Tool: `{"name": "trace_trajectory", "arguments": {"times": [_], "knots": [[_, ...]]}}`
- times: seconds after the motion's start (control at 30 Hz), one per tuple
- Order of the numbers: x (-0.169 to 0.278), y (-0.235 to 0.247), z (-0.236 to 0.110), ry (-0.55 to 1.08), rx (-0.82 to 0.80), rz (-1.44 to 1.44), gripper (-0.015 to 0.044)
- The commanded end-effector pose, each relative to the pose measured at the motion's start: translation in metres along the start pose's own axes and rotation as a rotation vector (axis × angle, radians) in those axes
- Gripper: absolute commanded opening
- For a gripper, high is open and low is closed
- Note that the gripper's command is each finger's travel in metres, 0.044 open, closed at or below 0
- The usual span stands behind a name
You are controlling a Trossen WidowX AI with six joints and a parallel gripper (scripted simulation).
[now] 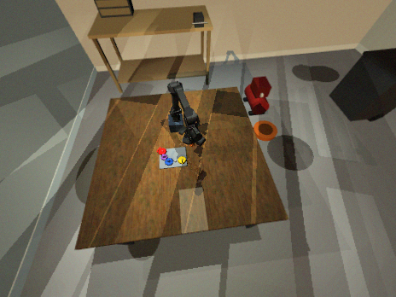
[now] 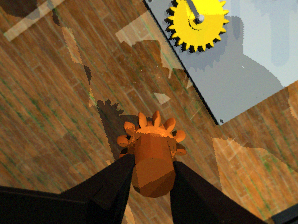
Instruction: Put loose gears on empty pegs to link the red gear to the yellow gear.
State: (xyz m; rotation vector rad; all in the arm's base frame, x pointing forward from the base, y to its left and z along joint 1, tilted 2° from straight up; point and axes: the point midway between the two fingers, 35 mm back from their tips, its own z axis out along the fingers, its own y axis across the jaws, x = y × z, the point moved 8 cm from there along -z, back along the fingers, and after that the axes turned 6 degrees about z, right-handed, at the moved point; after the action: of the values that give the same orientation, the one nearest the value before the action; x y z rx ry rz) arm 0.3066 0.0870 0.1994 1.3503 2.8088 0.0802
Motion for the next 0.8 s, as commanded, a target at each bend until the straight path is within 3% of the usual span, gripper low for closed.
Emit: {"name": "trace_trajectory", "arguments": {"times": [0.0,0.77], "knots": [[-0.01,0.0,0.005,0.001,-0.003,-0.003,0.0],[-0.069,-0.014,0.035,-0.005,-0.001,-0.003,0.0]]}}
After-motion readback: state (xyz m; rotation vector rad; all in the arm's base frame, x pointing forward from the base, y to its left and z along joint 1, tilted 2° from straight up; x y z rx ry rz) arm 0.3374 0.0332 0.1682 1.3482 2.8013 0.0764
